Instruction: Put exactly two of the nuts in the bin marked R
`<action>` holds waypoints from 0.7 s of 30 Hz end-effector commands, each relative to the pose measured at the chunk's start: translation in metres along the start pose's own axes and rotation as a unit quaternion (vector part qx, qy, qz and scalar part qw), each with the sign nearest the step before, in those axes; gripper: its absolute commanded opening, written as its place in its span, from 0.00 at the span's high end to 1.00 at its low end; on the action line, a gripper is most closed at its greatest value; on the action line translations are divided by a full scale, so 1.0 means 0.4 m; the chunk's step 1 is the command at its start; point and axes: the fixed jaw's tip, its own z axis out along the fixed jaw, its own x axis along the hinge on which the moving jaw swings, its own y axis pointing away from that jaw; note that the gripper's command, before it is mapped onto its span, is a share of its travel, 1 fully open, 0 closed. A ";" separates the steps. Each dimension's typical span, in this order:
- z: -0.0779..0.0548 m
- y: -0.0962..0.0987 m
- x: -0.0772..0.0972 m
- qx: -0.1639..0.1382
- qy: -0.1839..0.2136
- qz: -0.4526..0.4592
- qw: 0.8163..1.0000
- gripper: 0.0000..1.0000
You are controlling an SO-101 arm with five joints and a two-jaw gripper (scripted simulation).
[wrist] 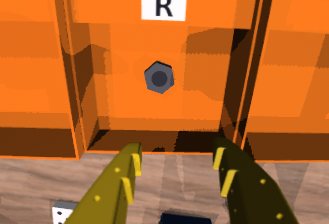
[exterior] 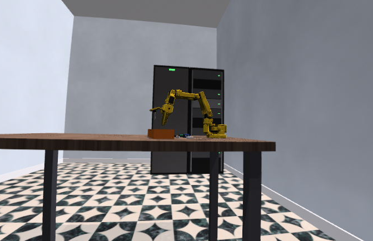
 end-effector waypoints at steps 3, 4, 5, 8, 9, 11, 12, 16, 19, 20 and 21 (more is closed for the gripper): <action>-0.045 0.005 -0.028 -0.002 -0.042 0.001 0.999 0.83; -0.045 0.005 -0.028 -0.002 -0.042 0.001 0.999 0.83; -0.045 0.005 -0.028 -0.002 -0.042 0.001 0.999 0.83; -0.045 0.005 -0.027 -0.002 -0.042 0.001 0.999 0.83; -0.045 0.004 -0.027 -0.001 -0.042 0.001 0.999 0.83; -0.045 0.000 -0.024 0.000 -0.040 -0.002 0.999 0.83; -0.045 -0.004 -0.021 0.000 -0.038 -0.005 0.999 0.83; -0.044 -0.032 0.003 0.006 -0.021 -0.026 0.999 0.82; -0.044 -0.064 0.033 0.011 0.000 -0.052 0.999 0.81; -0.044 -0.075 0.046 0.012 0.009 -0.061 0.998 0.81; -0.044 -0.087 0.059 0.012 0.017 -0.071 0.997 0.80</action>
